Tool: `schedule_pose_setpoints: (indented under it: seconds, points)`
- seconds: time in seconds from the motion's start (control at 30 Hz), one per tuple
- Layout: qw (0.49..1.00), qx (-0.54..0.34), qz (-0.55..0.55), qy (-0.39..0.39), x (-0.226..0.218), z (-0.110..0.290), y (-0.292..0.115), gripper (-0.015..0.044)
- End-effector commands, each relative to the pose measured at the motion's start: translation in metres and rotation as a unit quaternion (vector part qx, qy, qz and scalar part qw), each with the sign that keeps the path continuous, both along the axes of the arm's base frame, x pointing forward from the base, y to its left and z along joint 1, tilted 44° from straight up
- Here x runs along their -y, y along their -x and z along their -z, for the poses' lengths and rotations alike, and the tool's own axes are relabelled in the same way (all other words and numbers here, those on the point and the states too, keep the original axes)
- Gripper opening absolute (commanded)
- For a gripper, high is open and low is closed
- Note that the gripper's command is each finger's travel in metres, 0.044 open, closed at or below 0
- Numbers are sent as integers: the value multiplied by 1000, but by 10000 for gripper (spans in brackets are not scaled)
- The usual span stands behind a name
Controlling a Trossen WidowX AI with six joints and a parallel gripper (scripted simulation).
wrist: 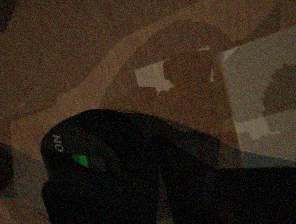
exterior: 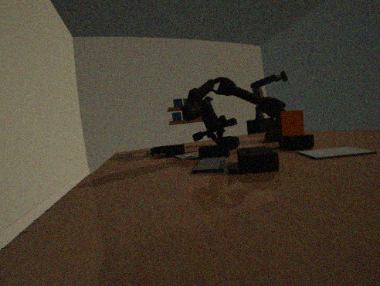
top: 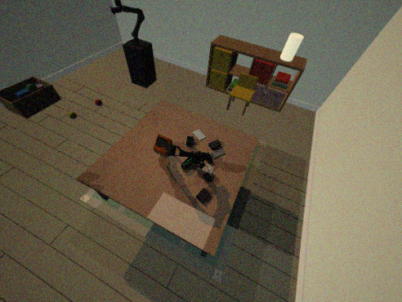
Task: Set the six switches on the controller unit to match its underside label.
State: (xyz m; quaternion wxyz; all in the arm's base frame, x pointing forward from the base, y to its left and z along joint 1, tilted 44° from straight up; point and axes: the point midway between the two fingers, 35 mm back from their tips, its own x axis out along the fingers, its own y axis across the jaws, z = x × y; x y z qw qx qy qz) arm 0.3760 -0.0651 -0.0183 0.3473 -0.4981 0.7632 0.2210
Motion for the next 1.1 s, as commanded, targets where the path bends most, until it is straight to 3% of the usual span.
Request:
schedule_pose_setpoints:
  seconds: [0.0, 0.23, 0.53, 1.07]
  points:
    - [1000, -3, 3, -1, -1, 1, 8, 0]
    - [1000, -4, 3, -1, -3, 4, 16, 0]
    - [1000, -3, 3, -2, -32, -43, -13, 0]
    - [999, -40, -35, -2, -40, -35, -3, 0]
